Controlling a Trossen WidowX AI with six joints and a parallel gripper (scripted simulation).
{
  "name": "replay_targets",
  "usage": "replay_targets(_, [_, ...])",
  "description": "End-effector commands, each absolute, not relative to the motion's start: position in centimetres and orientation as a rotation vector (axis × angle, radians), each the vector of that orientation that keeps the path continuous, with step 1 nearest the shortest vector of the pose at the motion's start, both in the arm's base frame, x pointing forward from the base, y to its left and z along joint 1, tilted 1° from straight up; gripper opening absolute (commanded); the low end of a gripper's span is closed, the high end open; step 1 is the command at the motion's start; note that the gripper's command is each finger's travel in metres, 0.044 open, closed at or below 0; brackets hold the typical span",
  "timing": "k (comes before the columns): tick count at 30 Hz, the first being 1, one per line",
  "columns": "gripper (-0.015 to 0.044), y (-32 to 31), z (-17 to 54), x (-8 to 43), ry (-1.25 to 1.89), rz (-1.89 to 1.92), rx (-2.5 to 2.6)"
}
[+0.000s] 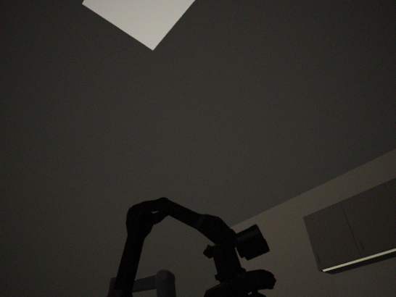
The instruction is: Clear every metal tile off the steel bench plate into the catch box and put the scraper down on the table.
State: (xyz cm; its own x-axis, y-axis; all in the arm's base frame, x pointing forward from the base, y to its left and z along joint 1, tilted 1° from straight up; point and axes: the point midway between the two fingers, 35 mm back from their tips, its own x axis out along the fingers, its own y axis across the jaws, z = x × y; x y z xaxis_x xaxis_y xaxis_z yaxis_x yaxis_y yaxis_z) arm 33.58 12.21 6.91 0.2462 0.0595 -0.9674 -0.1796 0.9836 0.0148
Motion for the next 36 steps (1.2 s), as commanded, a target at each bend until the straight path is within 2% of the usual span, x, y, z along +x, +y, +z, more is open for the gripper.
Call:
replay_targets(1, [0.0, 12.8, 6.8, 33.6, 1.319, 0.162, -0.109])
replay_targets(36, [0.0, 18.3, 6.9, 32.9, 1.318, 0.165, -0.105])
